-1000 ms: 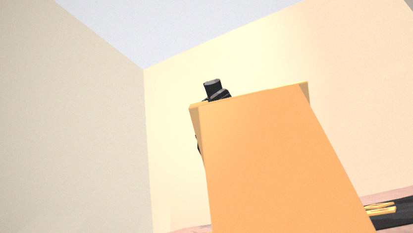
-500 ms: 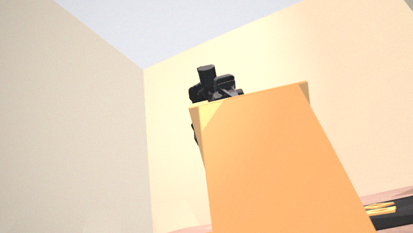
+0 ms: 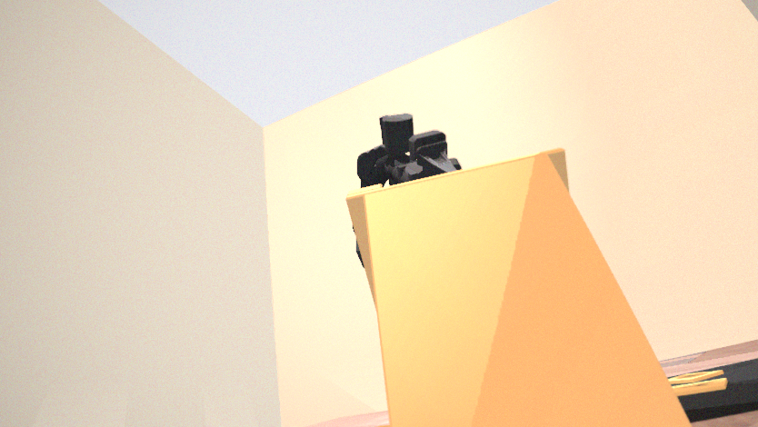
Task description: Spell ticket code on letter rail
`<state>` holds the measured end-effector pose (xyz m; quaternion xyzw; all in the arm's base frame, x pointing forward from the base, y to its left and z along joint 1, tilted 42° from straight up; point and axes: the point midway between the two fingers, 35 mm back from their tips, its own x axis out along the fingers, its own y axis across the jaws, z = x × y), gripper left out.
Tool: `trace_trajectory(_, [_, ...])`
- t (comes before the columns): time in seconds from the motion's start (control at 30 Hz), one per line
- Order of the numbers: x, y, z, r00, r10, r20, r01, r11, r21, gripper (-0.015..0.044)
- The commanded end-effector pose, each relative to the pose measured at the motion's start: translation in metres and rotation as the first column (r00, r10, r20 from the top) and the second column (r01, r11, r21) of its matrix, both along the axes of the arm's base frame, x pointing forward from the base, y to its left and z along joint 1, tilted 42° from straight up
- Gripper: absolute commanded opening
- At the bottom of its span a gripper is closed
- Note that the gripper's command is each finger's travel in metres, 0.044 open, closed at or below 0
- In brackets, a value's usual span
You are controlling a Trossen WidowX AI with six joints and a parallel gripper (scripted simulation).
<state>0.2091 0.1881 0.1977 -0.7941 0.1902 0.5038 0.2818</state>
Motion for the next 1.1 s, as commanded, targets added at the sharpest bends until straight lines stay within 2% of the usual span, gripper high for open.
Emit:
trace_trajectory(0.0, [-0.002, 0.002, -0.004, 1.000, -0.010, -0.001, 0.010, 1.000, -0.011, 0.0440])
trace_trajectory(0.2, [-0.002, 0.002, -0.004, 1.000, -0.010, -0.001, 0.010, 1.000, -0.011, 0.0440])
trace_trajectory(0.23, [-0.001, 0.002, -0.004, 1.000, -0.023, 0.000, 0.023, 1.000, -0.006, 0.0414])
trace_trajectory(0.33, [0.012, -0.008, -0.006, 0.978, -0.210, 0.009, 0.209, 0.976, 0.063, 0.0340])
trace_trajectory(0.4, [0.027, -0.022, -0.009, 0.901, -0.434, 0.006, 0.428, 0.891, 0.151, 0.0340])
trace_trajectory(0.47, [0.042, -0.037, -0.011, 0.768, -0.640, -0.016, 0.624, 0.743, 0.244, 0.0340])
trace_trajectory(0.53, [0.056, -0.054, -0.014, 0.592, -0.804, -0.056, 0.771, 0.544, 0.330, 0.0340])
trace_trajectory(0.67, [0.082, -0.091, -0.013, 0.172, -0.965, -0.198, 0.875, 0.057, 0.481, 0.0340])
trace_trajectory(0.73, [0.093, -0.109, -0.013, -0.029, -0.958, -0.287, 0.832, -0.182, 0.525, 0.0340])
trace_trajectory(0.8, [0.099, -0.121, -0.012, -0.145, -0.927, -0.346, 0.777, -0.323, 0.541, 0.0340])
trace_trajectory(0.93, [0.110, -0.147, -0.011, -0.347, -0.811, -0.470, 0.609, -0.576, 0.545, 0.0340])
trace_trajectory(1.07, [0.118, -0.173, -0.010, -0.496, -0.634, -0.594, 0.376, -0.773, 0.511, 0.0340])
